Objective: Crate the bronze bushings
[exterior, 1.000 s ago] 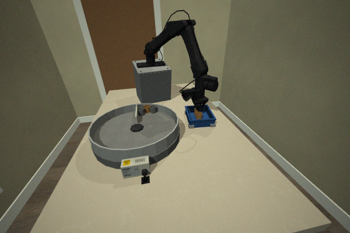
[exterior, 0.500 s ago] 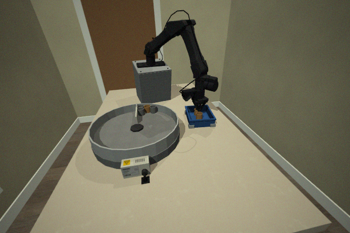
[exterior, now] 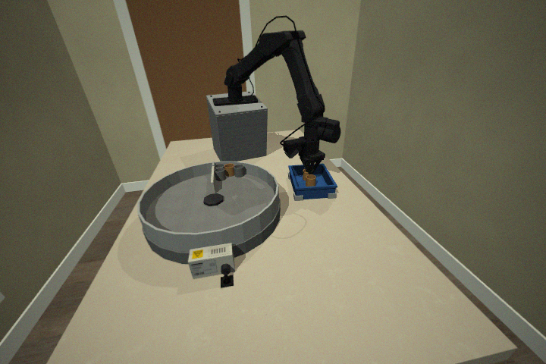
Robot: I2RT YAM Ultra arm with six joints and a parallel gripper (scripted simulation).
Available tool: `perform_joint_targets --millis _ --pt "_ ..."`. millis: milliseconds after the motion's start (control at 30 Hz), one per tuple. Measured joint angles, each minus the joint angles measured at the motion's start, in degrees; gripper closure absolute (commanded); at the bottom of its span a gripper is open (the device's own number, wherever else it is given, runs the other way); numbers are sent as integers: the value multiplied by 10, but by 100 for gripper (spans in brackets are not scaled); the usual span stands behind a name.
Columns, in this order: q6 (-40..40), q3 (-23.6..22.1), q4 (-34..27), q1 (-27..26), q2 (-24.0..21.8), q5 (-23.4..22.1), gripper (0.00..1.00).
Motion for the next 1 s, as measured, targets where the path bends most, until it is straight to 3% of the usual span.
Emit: perform_joint_targets --millis 433,1000 --pt "0 -1 -6 0 -18 0 86" --pt "6 -28 -73 7 -129 0 86"
